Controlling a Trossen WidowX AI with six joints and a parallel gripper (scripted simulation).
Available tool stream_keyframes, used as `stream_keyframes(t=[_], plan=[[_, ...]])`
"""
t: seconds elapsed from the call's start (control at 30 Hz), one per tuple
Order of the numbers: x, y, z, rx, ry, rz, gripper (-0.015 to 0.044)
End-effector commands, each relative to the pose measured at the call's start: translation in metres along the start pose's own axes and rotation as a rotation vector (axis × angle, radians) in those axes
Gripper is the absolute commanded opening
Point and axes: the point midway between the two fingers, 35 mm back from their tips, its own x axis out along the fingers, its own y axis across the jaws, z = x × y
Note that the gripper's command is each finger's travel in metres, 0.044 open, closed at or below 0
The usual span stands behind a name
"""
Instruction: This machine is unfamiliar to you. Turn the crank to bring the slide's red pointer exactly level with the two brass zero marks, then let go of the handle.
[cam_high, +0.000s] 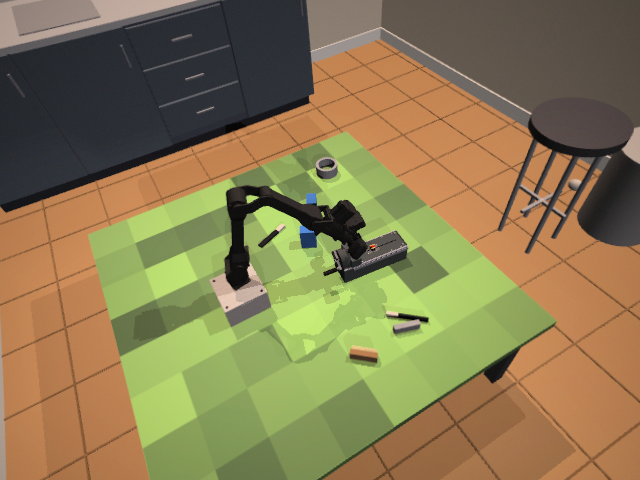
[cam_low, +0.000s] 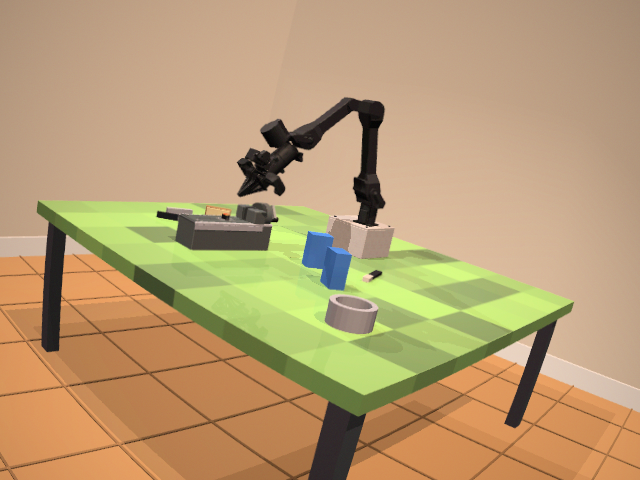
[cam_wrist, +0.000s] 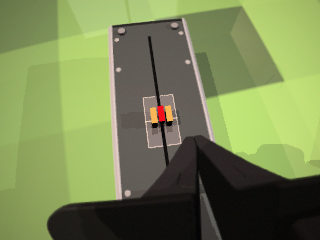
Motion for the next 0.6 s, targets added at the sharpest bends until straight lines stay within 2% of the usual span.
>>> stream_keyframes(t=[0.0, 0.13, 0.57], plan=[[0.0, 0.0, 0.0, 0.0, 0.0, 0.0, 0.0], [0.0, 0.0, 0.0, 0.0, 0.0, 0.0, 0.0], [0.0, 0.0, 0.0, 0.0, 0.0, 0.0, 0.0341]])
